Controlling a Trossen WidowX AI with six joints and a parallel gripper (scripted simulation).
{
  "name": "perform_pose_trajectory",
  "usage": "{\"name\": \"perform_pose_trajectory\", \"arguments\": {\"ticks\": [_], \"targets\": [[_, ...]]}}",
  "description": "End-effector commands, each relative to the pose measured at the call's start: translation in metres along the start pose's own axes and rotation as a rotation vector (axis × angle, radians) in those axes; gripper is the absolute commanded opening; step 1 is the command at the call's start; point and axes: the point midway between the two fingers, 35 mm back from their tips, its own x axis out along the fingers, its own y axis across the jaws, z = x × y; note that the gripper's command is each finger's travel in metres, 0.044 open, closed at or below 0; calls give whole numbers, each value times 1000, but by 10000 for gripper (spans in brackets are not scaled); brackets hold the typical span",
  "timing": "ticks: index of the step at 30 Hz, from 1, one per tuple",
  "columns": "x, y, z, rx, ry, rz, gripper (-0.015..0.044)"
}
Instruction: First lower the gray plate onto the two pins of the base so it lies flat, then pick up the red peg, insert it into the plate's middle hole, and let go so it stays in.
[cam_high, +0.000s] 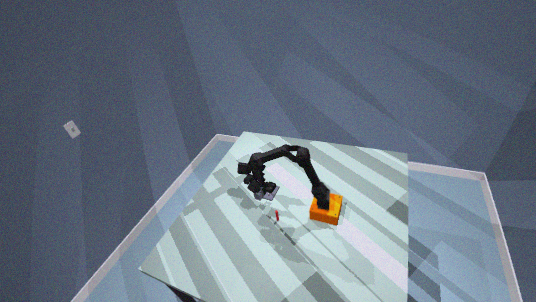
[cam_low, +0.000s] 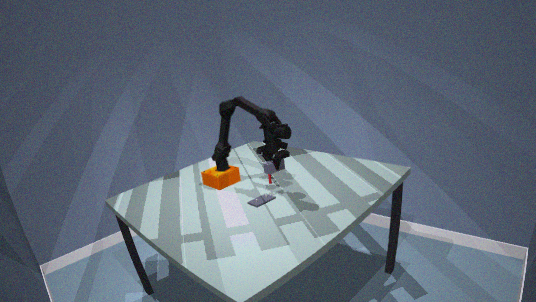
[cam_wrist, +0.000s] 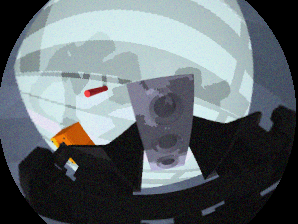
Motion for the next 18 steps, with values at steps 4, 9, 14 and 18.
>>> {"name": "perform_pose_trajectory", "arguments": {"ticks": [4,9,14,18], "targets": [[15,-6,-21,-22,10,14,0],[23,-10,-35,-34,12,13,0],[30,-14,-49,-45,13,13,0],[36,-16,-61,-54,14,13,0]]}}
